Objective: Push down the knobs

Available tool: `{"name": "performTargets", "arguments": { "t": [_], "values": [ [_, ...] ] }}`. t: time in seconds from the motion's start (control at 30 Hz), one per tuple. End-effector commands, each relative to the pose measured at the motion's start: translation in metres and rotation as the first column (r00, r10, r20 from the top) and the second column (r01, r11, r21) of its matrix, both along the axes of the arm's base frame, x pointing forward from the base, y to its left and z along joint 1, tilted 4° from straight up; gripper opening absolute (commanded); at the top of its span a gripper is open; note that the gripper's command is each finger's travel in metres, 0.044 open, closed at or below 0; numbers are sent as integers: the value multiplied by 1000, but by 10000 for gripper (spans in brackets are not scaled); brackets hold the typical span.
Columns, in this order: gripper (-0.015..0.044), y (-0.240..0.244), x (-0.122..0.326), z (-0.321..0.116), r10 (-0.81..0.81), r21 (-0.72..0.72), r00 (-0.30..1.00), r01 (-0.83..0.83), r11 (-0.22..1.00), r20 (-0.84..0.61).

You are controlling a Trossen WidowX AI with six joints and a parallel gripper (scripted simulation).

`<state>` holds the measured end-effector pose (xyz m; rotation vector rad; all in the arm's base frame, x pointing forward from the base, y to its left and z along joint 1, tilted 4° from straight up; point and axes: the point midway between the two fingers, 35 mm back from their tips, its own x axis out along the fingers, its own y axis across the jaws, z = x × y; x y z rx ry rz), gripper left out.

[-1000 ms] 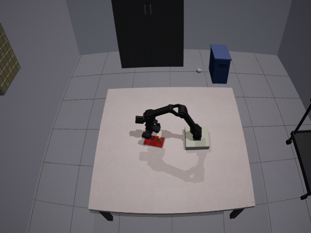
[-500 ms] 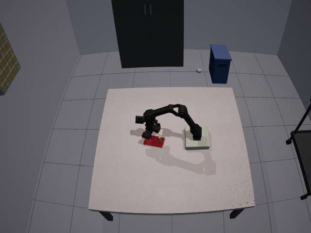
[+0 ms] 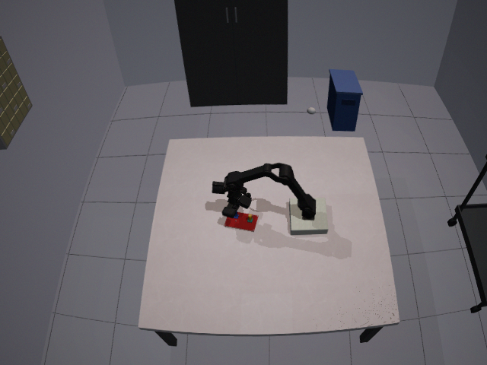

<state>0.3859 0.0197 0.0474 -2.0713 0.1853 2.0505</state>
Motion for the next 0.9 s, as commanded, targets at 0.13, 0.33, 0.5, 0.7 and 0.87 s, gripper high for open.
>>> {"name": "performTargets", "arguments": {
  "t": [0.13,0.33,0.5,0.7,0.87],
  "values": [
    [0,2,2,-12,2,3,1000,-2,1000,-3],
    [0,2,2,-13,2,3,1000,-2,1000,-3],
    [0,2,2,-13,2,3,1000,-2,1000,-3],
    [0,2,2,-15,2,3,1000,-2,1000,-3],
    [0,2,2,-15,2,3,1000,-2,1000,-3]
  ]
}}
